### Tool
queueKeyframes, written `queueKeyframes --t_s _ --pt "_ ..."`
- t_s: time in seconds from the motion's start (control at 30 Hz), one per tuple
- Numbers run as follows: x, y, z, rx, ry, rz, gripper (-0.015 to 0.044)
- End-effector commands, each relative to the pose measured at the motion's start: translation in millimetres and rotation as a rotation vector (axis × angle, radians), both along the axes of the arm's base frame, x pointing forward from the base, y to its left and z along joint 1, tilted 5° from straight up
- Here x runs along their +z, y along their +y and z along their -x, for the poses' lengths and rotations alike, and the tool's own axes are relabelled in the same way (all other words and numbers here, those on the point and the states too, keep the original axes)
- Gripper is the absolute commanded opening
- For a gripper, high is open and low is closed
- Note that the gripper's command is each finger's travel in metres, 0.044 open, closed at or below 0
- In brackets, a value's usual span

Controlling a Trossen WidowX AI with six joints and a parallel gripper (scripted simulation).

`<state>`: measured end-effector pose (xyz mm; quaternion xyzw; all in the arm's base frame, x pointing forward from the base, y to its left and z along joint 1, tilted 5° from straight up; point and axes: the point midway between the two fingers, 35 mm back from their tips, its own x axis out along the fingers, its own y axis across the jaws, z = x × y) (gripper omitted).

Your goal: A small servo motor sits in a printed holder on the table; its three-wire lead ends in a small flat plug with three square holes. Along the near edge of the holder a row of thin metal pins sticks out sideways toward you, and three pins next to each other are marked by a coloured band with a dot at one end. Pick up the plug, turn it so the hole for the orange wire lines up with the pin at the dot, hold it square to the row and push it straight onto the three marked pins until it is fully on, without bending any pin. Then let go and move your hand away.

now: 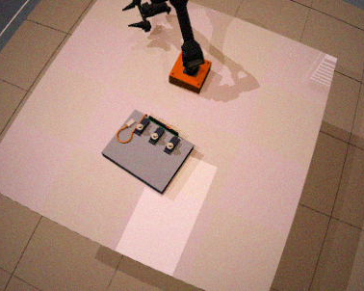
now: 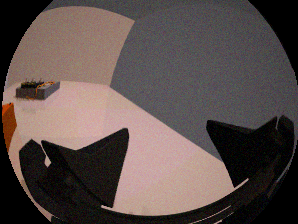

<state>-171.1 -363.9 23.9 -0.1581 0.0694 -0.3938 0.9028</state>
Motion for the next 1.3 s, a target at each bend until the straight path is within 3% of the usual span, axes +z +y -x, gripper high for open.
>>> queueKeyframes --t_s 0.0,0.33,1.27 --pt "0.1 0.0 -0.2 0.001 0.001 -0.001 0.0374" --pt "-1.0 -1.5 -5.0 0.016 0.01 -0.029 0.0115" --pt "4.5 -15.8 -39.2 0.111 0.088 -0.146 0.0115"
